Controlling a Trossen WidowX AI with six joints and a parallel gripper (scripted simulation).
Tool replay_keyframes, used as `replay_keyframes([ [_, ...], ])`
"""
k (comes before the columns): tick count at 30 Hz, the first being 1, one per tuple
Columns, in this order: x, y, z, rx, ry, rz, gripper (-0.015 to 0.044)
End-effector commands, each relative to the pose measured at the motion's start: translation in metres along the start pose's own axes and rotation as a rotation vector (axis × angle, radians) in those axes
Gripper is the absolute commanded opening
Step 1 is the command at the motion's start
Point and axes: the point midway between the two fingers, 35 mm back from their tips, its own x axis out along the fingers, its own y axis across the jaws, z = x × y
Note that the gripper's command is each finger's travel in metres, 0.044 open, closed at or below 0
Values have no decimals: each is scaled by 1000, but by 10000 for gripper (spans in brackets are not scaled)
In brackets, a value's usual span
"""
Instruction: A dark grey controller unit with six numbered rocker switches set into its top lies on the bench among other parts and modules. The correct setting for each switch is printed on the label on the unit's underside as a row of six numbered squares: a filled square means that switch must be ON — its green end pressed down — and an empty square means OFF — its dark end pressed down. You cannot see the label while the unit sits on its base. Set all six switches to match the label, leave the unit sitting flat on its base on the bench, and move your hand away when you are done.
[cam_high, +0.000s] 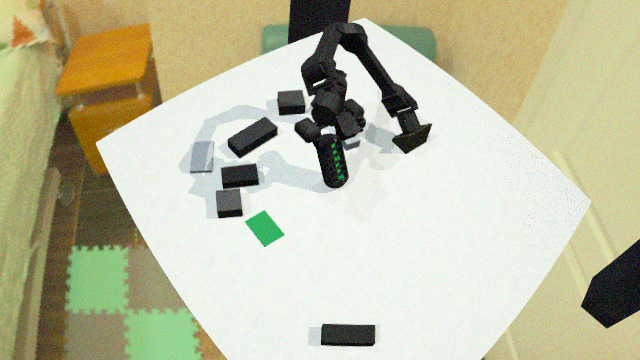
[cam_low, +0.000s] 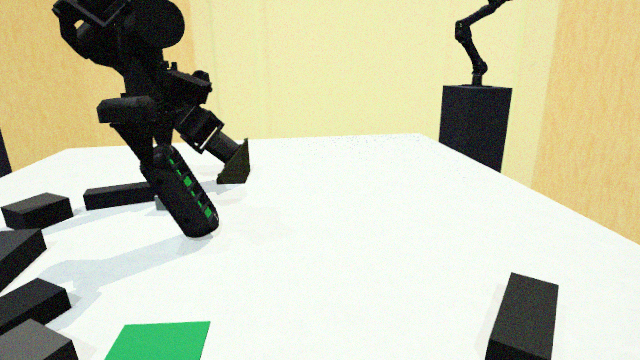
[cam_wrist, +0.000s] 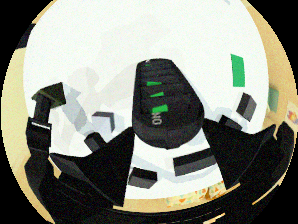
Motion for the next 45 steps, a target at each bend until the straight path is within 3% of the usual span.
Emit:
replay_keyframes([
  [1, 9, 1, -3, -7, 14, 17, 338],
  [45, 24, 1, -33, -7, 15, 17, 338],
])
